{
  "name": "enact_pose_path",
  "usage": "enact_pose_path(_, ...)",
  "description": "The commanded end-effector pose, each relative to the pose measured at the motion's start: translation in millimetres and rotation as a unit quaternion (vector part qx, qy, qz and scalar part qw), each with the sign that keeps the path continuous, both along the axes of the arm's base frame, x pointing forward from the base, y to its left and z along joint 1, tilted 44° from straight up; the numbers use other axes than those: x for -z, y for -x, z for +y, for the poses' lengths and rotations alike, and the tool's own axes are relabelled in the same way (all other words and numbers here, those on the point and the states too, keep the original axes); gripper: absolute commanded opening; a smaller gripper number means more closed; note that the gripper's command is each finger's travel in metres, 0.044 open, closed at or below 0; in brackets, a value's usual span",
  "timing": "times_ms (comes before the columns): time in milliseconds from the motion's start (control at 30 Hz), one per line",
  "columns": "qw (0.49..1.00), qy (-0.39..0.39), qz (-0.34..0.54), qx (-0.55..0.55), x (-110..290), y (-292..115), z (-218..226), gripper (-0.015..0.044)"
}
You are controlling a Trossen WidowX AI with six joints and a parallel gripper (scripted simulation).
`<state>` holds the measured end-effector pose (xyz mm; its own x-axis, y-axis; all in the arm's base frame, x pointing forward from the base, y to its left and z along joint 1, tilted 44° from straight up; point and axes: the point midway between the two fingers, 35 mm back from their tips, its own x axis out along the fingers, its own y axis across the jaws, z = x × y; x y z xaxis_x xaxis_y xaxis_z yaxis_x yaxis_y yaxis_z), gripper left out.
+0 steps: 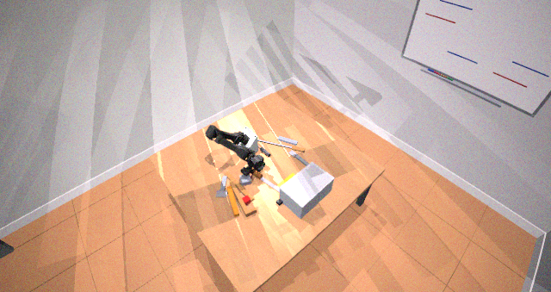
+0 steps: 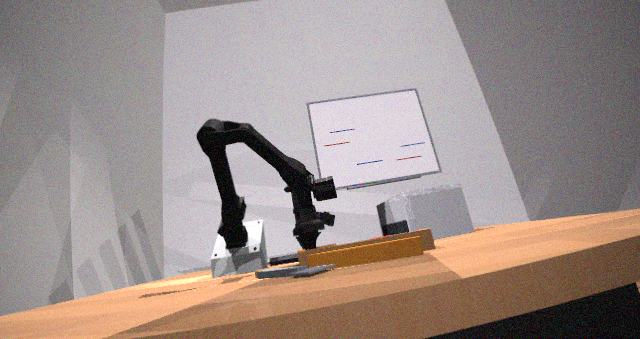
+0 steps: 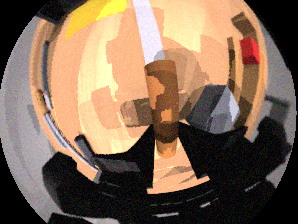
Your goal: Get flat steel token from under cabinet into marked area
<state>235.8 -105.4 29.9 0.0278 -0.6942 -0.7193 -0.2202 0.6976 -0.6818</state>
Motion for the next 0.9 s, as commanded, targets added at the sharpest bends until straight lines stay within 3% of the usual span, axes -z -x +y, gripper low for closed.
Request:
enact_pose_path(0,1.000,-0.001,0.000,0.000,0,0,0,0.0037)
enact_pose_path(67,1.000,-0.001,0.000,0.000,0,0,0,0.0000)
enact_pose_path(867,1.000,0.002,0.001,0.005,1,-23,4,0.0000)
